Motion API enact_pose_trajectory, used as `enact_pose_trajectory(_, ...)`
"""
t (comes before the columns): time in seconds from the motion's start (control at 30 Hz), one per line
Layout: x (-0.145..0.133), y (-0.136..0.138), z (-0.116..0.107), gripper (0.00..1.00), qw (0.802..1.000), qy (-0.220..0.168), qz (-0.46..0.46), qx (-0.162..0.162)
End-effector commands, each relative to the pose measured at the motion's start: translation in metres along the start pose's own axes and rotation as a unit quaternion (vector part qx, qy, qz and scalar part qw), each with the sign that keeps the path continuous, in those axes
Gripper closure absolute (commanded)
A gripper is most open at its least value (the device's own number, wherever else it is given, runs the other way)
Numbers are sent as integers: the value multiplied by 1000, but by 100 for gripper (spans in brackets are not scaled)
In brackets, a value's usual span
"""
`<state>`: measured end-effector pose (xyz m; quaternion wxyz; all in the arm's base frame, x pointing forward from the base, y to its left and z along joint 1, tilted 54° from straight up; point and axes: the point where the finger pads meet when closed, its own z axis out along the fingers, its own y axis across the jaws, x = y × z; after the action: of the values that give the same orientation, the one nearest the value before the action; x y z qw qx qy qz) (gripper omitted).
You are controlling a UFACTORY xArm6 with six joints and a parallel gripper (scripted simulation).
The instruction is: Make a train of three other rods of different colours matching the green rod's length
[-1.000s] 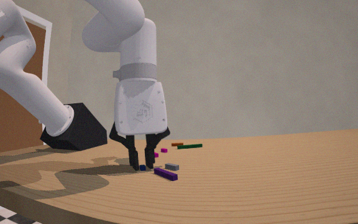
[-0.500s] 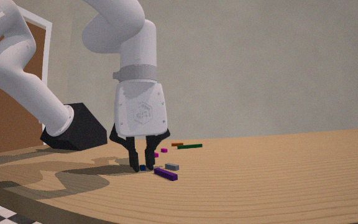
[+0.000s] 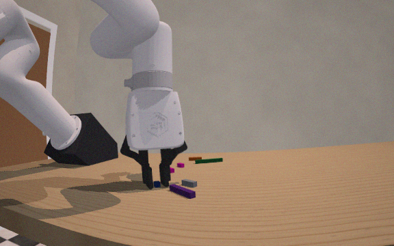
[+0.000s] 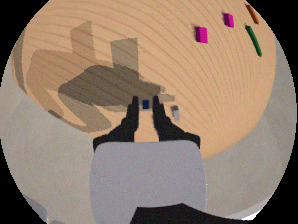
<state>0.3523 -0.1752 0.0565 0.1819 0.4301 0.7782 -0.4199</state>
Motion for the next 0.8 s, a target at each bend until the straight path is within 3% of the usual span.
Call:
enact_pose_trajectory(0.0, -1, 1, -1, 76, 1000, 0, 0, -1)
enact_pose_trajectory(0.33, -1, 1, -1, 76, 1000, 0, 0, -1)
enact_pose_trajectory(0.37, -1, 1, -1, 96, 1000, 0, 0, -1)
enact_pose_trajectory(0.77, -1, 1, -1, 96, 1000, 0, 0, -1)
